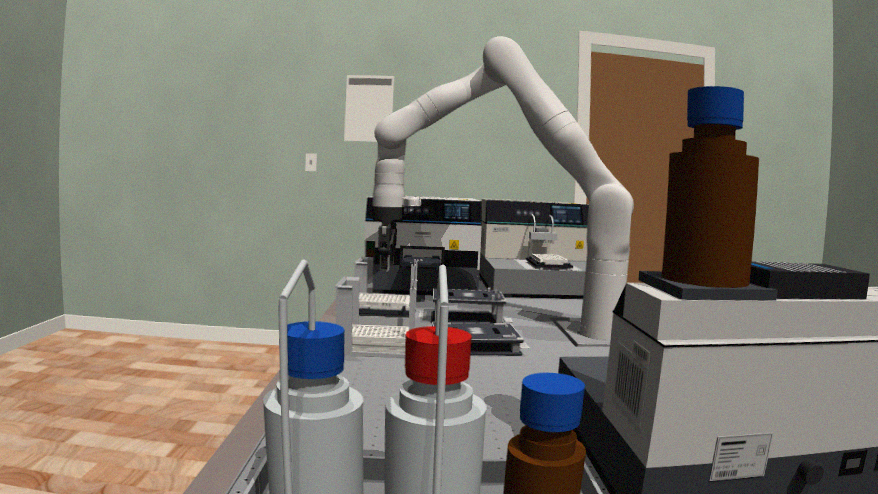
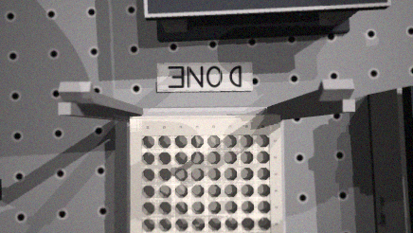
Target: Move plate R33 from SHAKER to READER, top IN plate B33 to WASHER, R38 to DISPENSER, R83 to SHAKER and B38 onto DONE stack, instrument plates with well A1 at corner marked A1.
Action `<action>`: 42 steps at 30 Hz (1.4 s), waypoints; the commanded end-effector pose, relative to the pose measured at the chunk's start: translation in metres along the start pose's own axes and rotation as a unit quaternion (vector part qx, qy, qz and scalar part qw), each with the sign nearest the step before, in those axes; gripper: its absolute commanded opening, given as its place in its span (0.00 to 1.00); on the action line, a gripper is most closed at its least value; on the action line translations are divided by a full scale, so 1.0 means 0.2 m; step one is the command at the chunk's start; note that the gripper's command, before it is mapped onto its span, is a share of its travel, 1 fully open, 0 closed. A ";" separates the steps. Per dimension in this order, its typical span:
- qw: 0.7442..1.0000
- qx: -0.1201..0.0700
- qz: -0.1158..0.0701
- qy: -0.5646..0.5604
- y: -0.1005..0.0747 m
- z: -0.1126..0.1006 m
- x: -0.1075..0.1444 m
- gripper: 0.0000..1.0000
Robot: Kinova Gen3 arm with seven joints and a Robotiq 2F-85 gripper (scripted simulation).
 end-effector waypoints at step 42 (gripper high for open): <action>1.000 -0.003 -0.003 0.000 -0.28 0.00 0.01 1.00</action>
Point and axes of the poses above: the point where the finger pads meet when closed, its own y axis out along the fingers, its own x axis across the jaws, z = x × y, the point moved 10 cm from there along -y, back along the fingers, and after that the axes turned 1 degree about y, right-handed, at the moved point
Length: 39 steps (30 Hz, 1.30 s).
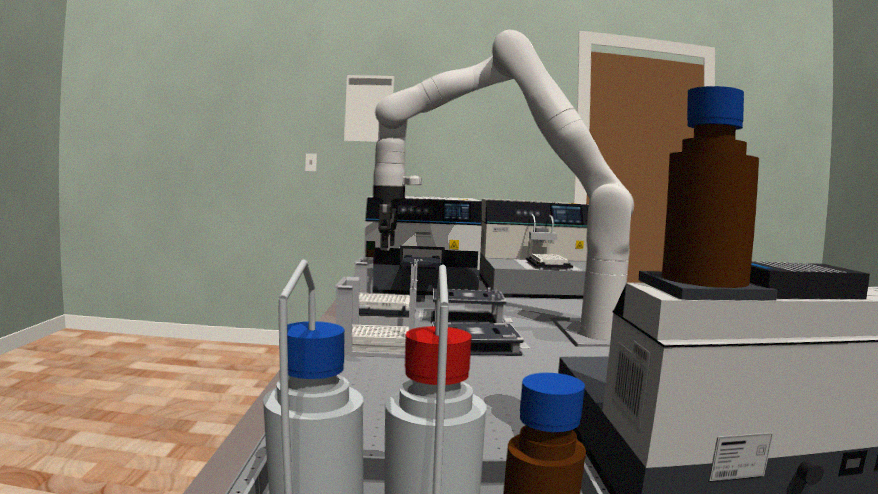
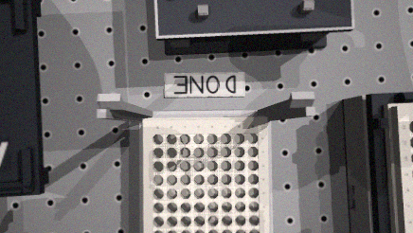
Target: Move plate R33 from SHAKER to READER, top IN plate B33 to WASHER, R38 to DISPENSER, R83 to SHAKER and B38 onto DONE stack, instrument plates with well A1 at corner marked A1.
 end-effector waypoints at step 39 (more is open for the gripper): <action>1.000 -0.003 -0.004 -0.001 -0.27 0.00 0.01 1.00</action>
Point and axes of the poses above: the point where the finger pads meet when closed, its own y axis out along the fingers, its own x axis across the jaws, z = x × y, the point moved 10 cm from there along -y, back along the fingers, and after that the axes turned 1 degree about y, right-handed, at the moved point
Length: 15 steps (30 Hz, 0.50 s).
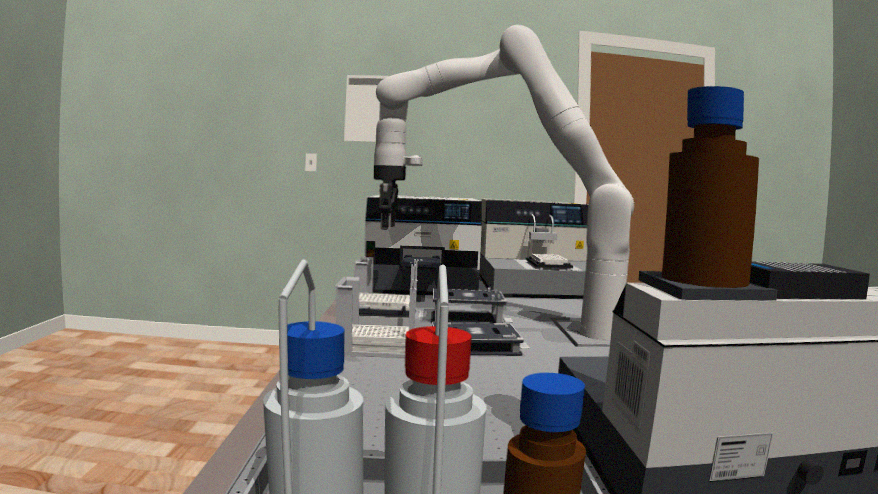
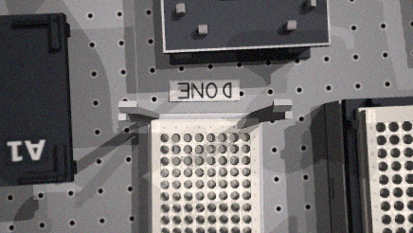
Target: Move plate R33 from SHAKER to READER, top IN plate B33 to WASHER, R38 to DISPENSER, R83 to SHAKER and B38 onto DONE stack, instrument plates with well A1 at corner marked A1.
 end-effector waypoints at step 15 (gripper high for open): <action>1.000 -0.003 -0.004 -0.010 -0.05 0.01 0.03 1.00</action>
Point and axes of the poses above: the point where the finger pads meet when closed, its own y axis out along the fingers, its own x axis across the jaws, z = x × y, the point moved 10 cm from there along -y, back along the fingers, and after that the axes turned 1 degree about y, right-handed, at the moved point
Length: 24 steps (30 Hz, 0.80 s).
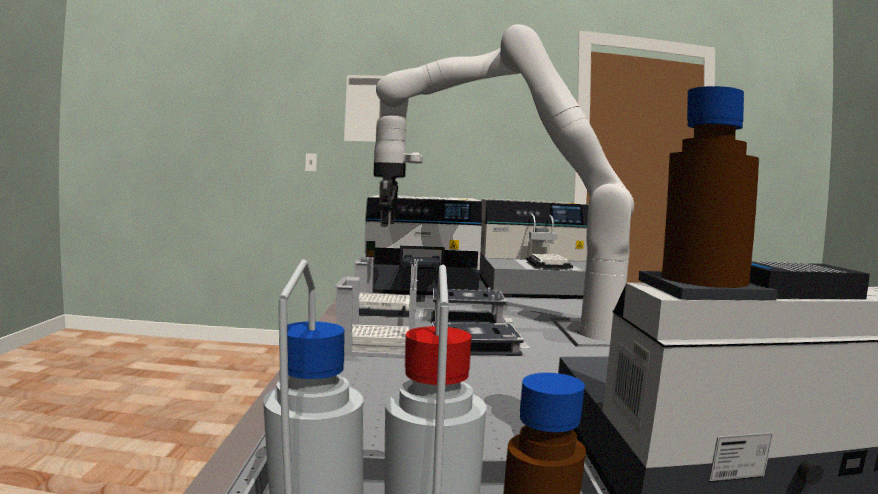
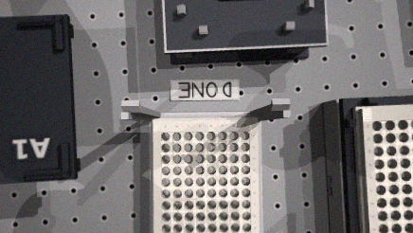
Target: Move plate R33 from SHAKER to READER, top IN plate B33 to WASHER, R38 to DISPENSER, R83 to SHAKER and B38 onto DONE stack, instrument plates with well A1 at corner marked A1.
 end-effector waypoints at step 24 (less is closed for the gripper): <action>1.000 -0.004 -0.001 -0.010 -0.02 0.03 0.39 1.00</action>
Point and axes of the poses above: the point where the finger pads meet when closed, its own y axis out along the fingers, its own x axis across the jaws, z = x × y, the point moved 10 cm from there along -y, back along the fingers, and after that the axes turned 1 degree about y, right-handed, at the moved point
